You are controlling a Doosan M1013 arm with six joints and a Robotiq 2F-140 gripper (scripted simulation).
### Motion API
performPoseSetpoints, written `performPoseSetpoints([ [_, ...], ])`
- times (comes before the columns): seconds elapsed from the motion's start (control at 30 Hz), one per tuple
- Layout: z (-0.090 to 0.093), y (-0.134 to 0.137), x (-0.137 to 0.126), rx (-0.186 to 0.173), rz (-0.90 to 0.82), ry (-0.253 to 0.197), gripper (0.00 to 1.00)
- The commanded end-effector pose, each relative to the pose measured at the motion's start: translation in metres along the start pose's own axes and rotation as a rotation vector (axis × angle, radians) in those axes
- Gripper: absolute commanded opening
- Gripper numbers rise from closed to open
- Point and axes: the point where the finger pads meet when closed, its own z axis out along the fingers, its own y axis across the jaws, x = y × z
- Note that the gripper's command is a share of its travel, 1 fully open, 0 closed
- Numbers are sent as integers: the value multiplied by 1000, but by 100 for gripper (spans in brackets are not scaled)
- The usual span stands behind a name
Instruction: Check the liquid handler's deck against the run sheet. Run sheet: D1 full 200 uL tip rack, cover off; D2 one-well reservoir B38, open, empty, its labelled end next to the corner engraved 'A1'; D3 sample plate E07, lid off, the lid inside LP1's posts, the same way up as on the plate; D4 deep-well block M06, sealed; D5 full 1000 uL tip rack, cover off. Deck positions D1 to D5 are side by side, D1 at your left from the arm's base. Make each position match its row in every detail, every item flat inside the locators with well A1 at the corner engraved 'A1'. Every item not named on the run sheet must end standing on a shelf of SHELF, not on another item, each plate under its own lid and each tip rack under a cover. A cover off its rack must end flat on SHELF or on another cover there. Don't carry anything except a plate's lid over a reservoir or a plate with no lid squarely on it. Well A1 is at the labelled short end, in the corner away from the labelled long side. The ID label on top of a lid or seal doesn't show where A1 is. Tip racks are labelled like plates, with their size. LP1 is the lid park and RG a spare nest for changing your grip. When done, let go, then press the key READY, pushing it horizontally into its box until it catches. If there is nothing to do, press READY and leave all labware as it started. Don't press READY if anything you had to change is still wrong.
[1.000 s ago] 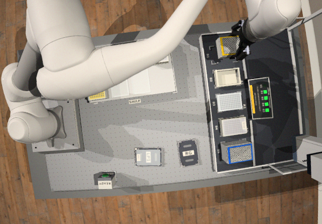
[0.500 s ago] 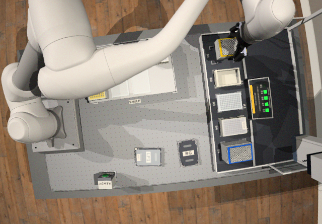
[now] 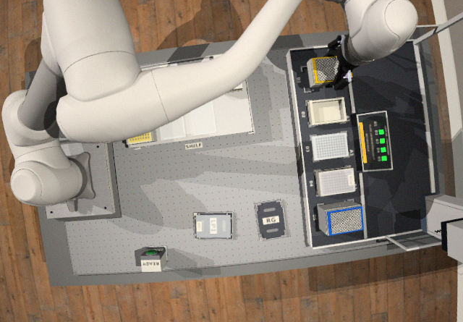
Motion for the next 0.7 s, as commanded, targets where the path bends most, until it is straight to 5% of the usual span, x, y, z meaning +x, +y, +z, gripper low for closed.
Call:
performPoseSetpoints([
  [0.0, 2, 0, 0, 1, 0, 2, 10],
  [0.67, 29, 0, 0, 1, 0, 2, 10],
])
